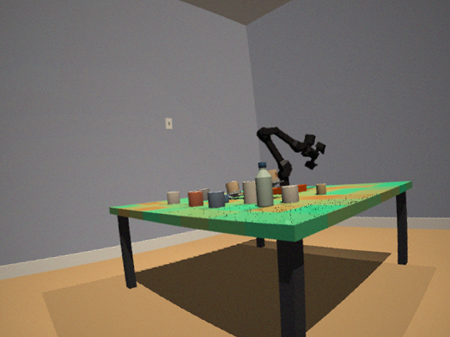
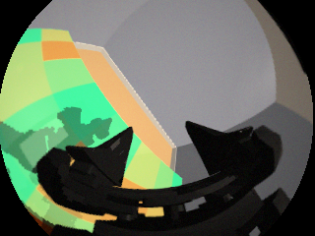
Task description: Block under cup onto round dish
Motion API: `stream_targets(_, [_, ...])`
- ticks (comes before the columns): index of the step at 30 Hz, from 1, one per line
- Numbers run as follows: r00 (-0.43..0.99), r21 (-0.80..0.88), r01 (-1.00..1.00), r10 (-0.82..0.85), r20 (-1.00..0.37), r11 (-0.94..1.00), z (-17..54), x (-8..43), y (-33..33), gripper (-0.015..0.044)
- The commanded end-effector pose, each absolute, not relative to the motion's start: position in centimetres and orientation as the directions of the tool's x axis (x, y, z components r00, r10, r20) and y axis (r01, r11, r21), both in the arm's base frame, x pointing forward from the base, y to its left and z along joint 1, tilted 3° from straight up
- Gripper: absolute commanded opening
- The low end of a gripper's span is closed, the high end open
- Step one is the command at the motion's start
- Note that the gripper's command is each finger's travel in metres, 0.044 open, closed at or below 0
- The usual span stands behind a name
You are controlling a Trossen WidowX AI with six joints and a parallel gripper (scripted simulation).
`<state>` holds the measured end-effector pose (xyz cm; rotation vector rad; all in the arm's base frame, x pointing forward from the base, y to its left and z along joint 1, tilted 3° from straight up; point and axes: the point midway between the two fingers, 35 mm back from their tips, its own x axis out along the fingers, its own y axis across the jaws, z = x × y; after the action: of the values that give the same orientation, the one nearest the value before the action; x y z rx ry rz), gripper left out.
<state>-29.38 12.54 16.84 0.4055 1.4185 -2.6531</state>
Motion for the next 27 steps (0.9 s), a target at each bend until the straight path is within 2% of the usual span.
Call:
stream_targets(1, [-0.958,-0.799,0.214,0.037,-0.283,-0.561,16.8,-29.3,12.7,0.0426])
stream_targets(2, [-0.957,-0.796,0.207,0.05,-0.285,-0.569,16.9,-29.2,13.0,0.044])
stream_targets(13, [-0.885,-0.718,0.007,0.33,-0.329,-0.696,17.6,-24.4,20.3,0.044])
stream_targets(27, [-0.679,-0.6,-0.33,0.625,-0.385,-0.728,18.4,-15.7,26.7,0.044])
